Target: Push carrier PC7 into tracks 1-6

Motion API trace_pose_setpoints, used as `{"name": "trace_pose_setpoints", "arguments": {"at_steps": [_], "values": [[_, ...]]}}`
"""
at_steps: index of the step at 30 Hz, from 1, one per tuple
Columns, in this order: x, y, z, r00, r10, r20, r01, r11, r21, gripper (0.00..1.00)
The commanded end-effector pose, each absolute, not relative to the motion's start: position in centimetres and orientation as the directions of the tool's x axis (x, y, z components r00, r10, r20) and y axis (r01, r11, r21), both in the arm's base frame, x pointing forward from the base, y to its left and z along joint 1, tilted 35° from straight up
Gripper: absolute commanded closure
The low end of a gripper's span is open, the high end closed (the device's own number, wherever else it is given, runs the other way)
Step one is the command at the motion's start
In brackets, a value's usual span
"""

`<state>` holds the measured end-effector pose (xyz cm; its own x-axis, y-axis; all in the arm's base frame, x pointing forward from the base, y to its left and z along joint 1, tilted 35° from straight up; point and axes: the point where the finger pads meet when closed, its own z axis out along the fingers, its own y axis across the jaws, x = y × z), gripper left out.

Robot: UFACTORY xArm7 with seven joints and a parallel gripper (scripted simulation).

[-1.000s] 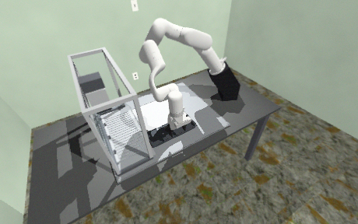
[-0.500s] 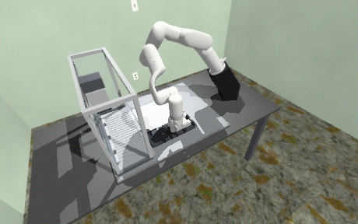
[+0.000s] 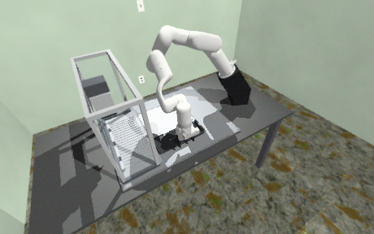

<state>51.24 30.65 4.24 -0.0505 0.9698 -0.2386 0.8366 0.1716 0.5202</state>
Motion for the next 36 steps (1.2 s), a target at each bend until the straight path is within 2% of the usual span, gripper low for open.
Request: {"name": "trace_pose_setpoints", "arguments": {"at_steps": [1,36], "values": [[51.7,30.7,3.7,-0.052,0.970,-0.236,0.835,0.172,0.522,0.00],[52.9,30.3,1.9,-0.052,0.970,-0.236,0.835,0.172,0.522,0.00]]}}
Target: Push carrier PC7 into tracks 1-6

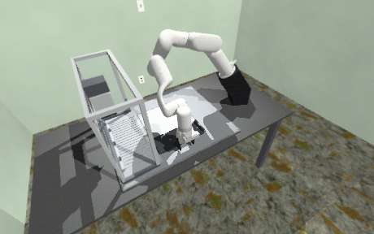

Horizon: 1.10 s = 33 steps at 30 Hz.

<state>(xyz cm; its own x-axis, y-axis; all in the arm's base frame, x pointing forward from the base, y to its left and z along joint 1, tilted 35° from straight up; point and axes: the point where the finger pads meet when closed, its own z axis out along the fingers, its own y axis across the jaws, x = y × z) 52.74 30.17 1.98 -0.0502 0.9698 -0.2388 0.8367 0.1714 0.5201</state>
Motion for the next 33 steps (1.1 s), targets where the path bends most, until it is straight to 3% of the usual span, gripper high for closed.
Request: {"name": "trace_pose_setpoints", "arguments": {"at_steps": [1,33], "values": [[52.91,30.33,1.88,-0.052,0.970,-0.236,0.835,0.172,0.522,0.00],[53.44,30.03,1.14,-0.052,0.970,-0.236,0.835,0.172,0.522,0.00]]}}
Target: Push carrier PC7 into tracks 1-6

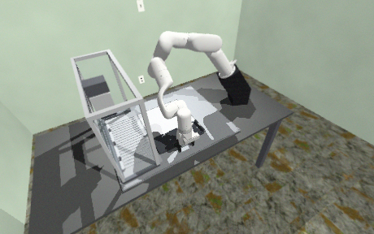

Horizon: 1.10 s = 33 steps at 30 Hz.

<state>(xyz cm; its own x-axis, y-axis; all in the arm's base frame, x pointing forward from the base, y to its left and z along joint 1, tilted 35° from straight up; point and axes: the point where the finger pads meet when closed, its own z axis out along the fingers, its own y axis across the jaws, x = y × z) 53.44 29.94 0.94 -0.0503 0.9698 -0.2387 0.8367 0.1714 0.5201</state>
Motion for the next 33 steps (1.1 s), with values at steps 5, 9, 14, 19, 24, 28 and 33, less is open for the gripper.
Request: {"name": "trace_pose_setpoints", "arguments": {"at_steps": [5,9,14,19,24,28,33], "values": [[53.4,29.8,1.2,-0.052,0.970,-0.236,0.835,0.172,0.522,0.00],[53.5,29.7,1.2,-0.052,0.970,-0.236,0.835,0.172,0.522,0.00],[53.5,29.4,1.3,-0.052,0.970,-0.236,0.835,0.172,0.522,0.00],[53.5,29.2,1.3,-0.052,0.970,-0.236,0.835,0.172,0.522,0.00],[53.5,29.0,1.4,-0.052,0.970,-0.236,0.835,0.172,0.522,0.00],[53.5,28.9,1.4,-0.052,0.970,-0.236,0.835,0.172,0.522,0.00],[53.5,28.6,1.5,-0.052,0.970,-0.236,0.835,0.172,0.522,0.00]]}}
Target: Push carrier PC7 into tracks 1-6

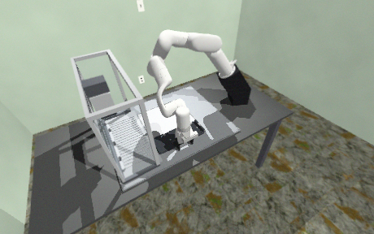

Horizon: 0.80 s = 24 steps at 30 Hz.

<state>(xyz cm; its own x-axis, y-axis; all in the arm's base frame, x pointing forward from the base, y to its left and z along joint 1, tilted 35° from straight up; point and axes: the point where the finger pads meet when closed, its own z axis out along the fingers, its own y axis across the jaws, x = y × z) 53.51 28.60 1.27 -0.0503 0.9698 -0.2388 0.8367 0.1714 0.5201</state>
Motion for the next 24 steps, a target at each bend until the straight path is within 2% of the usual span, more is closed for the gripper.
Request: {"name": "trace_pose_setpoints", "arguments": {"at_steps": [1,24], "values": [[53.5,28.6,1.5,-0.052,0.970,-0.236,0.835,0.172,0.522,0.00],[53.6,27.5,1.7,-0.052,0.970,-0.236,0.835,0.172,0.522,0.00]]}}
